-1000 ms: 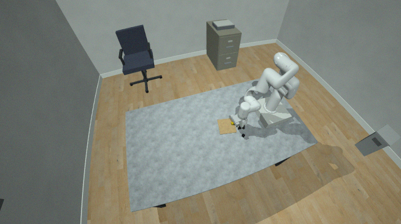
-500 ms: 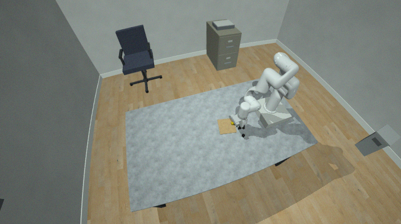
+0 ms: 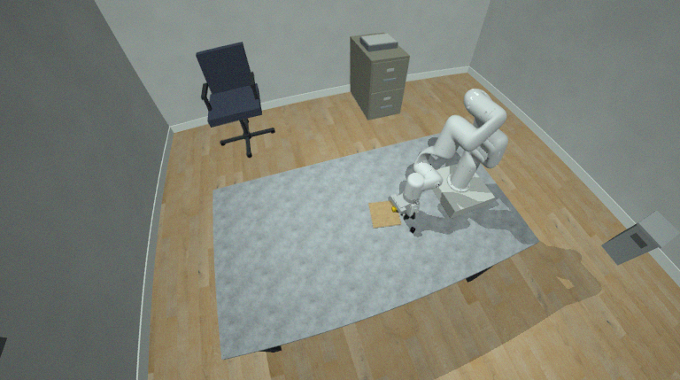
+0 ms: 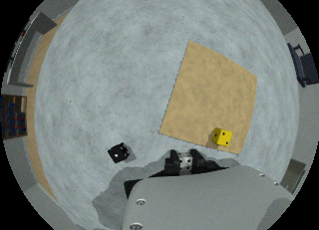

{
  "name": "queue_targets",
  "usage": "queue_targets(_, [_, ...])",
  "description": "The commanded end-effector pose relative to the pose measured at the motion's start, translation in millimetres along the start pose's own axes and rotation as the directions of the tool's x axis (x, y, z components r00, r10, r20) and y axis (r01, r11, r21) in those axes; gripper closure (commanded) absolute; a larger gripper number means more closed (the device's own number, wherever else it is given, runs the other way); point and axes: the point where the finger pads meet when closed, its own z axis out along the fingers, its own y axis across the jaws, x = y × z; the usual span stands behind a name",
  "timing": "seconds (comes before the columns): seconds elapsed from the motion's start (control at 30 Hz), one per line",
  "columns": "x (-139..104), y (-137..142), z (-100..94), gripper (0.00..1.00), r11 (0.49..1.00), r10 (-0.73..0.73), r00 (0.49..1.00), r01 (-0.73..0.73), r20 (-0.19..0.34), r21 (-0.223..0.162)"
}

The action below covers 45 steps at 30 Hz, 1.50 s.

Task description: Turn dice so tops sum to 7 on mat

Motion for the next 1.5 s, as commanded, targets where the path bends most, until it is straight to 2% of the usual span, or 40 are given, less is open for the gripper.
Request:
queue_targets(0.0, [1,0,-2.2,0.85,1.0,0.0,1.0,0.0,-0.003,0.0])
queue_targets(0.2, [1,0,-15.1,0.85,1.0,0.0,1.0,0.0,-0.003,0.0])
queue_targets(0.5, [1,-2,-79.2,0.85,1.0,0.0,1.0,0.0,-0.003,0.0])
queue_targets(0.63, [1,-2,-97.0,0.85,1.0,0.0,1.0,0.0,-0.003,0.0])
queue_targets(1.07, [2,-2,-100.8,0.85,1.0,0.001,1.0,-0.001,-0.003,0.0])
queue_targets(1.13, [19,8,-103.1,0.85,1.0,0.021,1.0,-0.021,-0.004,0.002])
queue_targets(1.2, [52,29,-105.8,0.85,0.998,0.06,0.998,-0.06,-0.005,0.005])
queue_targets(1.3, [52,29,-105.8,0.85,0.998,0.06,0.998,-0.06,-0.005,0.005])
queue_targets(1.37, [77,49,-106.4,0.85,0.996,0.092,0.996,-0.092,-0.006,0.008])
queue_targets(1.47, [83,54,-106.3,0.85,0.995,0.1,0.995,-0.1,-0.006,0.008])
